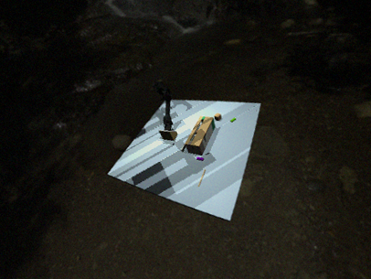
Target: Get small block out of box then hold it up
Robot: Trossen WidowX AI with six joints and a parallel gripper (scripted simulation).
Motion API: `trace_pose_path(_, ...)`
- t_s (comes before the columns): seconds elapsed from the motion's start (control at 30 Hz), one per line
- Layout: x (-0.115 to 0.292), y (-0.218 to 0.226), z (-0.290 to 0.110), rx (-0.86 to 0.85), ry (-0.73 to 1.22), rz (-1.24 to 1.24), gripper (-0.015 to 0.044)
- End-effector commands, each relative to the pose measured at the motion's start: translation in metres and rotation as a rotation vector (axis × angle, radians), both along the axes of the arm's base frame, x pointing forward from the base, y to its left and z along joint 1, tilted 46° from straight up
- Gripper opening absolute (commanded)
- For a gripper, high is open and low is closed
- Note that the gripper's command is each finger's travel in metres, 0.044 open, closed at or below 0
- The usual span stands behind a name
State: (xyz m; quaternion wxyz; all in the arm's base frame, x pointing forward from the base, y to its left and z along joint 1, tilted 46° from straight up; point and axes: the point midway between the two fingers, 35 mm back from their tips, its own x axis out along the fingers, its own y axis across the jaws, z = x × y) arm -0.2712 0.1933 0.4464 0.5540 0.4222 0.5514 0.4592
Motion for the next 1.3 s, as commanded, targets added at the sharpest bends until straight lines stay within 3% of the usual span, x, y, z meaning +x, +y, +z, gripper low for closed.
trace_pose_path(0.0, 0.001, 0.001, 0.0, -0.001, -0.001, -0.003, 0.04)
trace_pose_path(0.13, 0.019, 0.025, -0.002, -0.019, -0.042, -0.069, 0.04)
trace_pose_path(0.33, 0.055, 0.069, -0.02, -0.111, -0.262, -0.13, 0.04)
trace_pose_path(0.73, 0.185, 0.15, -0.067, -0.455, -0.742, -0.18, 0.04)
trace_pose_path(1.27, 0.363, 0.159, -0.12, -0.882, -1.069, -0.019, 0.04)
